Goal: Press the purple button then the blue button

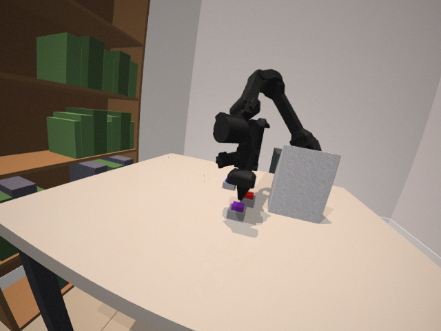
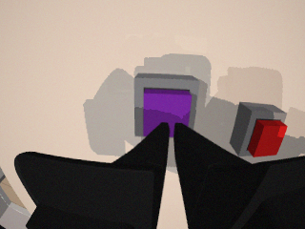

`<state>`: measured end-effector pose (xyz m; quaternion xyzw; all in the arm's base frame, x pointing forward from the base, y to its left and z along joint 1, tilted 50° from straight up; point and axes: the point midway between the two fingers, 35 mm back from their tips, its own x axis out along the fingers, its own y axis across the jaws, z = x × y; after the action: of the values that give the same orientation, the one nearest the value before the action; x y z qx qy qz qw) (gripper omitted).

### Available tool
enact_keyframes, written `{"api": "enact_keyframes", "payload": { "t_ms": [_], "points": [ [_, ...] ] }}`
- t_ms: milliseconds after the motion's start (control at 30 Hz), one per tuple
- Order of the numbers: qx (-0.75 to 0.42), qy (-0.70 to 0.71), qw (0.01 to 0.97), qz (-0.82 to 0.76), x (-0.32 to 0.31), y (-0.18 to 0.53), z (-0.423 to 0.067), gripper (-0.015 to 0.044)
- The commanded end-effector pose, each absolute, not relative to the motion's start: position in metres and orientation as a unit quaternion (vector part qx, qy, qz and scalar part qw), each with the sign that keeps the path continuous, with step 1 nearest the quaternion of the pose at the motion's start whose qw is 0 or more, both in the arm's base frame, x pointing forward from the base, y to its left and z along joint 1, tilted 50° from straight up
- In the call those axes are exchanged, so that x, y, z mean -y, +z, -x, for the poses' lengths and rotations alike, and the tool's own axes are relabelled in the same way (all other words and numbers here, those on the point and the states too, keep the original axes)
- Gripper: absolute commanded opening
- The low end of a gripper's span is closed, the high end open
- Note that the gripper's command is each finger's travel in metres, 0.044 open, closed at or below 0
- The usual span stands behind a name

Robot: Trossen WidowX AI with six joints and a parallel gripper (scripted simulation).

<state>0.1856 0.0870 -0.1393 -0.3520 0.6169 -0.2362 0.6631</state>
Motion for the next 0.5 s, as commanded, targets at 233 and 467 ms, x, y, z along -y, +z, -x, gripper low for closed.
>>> {"api": "enact_keyframes", "payload": {
  "t_ms": [233,467],
  "points": [
    [-0.617,-0.235,0.666,0.347,-0.143,-0.093,-0.178,0.002],
    [-0.618,-0.232,0.666,0.346,-0.14,-0.086,-0.185,0.002]
  ]
}}
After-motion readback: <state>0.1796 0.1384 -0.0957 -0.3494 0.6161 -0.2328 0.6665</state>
